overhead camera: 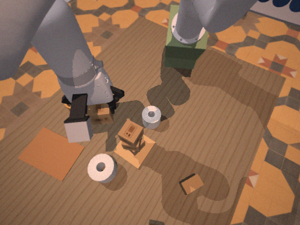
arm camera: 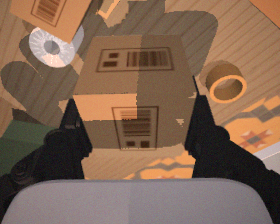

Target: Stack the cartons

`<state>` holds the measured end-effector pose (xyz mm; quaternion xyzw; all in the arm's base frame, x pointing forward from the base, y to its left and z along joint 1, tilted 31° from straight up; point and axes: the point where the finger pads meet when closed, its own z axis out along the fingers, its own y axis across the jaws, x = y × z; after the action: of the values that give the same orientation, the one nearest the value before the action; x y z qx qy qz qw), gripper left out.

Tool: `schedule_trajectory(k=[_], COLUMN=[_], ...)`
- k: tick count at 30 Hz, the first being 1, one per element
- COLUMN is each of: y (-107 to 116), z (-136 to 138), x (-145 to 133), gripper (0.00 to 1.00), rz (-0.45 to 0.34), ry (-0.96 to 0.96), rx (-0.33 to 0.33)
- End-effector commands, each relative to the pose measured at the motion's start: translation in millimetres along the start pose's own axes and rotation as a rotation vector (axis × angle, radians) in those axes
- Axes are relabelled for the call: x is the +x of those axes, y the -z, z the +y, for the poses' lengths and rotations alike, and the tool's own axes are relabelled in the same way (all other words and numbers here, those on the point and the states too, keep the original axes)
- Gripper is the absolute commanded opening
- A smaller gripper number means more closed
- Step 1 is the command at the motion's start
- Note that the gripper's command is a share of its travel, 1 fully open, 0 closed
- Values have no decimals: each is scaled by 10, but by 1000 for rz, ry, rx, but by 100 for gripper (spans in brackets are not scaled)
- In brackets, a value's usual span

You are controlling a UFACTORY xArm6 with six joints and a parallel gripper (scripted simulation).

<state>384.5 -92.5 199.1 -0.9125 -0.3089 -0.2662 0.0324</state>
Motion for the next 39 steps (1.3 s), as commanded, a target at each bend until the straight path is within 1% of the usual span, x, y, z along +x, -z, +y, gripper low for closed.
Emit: schedule_trajectory(k=[1, 3, 6, 8, 17, 26, 39], y=[173, 115, -173, -271, -309, -424, -430], z=[-571, -720, -722, -721, -719, -713, -713], x=[338, 428, 437, 435, 437, 441, 441], gripper=[0, 0, 0, 0, 0, 0, 0], rz=[-6, -8, -11, -12, -11, -10, -10], ry=[-5, -5, -6, -6, -6, -6, -6], rx=[-29, -29, -29, -29, -29, -29, -29])
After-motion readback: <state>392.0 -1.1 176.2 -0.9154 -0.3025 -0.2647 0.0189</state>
